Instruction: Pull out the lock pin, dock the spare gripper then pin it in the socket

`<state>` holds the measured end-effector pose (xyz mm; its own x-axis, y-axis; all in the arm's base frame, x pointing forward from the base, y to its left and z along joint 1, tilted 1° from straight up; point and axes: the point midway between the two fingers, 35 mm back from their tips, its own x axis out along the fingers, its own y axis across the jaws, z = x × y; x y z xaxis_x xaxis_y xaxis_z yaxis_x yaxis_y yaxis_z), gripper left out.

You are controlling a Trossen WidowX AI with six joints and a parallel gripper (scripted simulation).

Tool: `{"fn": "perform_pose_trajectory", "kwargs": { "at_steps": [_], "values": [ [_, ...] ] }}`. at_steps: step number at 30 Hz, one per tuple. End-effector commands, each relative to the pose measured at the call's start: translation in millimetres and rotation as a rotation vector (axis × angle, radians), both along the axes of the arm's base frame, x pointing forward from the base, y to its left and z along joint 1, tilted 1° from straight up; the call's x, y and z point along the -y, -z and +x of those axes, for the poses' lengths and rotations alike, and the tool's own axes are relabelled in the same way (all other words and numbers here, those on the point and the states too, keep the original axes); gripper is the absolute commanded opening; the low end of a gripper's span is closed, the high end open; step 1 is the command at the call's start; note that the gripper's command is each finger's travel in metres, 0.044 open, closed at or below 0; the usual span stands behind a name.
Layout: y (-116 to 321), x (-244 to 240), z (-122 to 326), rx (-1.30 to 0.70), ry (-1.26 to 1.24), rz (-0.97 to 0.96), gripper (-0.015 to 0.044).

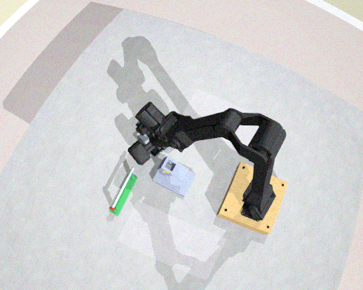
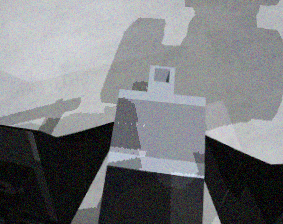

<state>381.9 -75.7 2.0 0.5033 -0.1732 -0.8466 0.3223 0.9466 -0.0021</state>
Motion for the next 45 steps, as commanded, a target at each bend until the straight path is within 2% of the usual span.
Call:
{"fn": "perform_pose_trajectory", "kwargs": {
  "at_steps": [1, 8, 16, 32, 45],
  "values": [
    [0, 0, 0, 0.0, 0.001, -0.002, 0.0256],
    [0, 0, 0, 0.0, 0.001, -0.002, 0.021],
    [-23, 1, 4, 0.001, 0.001, -0.002, 0.0],
    [-116, -2, -4, 0.001, 0.001, -0.002, 0.0],
    [-113, -2, -6, -0.011, -0.003, 0.001, 0.0]
  ]
}}
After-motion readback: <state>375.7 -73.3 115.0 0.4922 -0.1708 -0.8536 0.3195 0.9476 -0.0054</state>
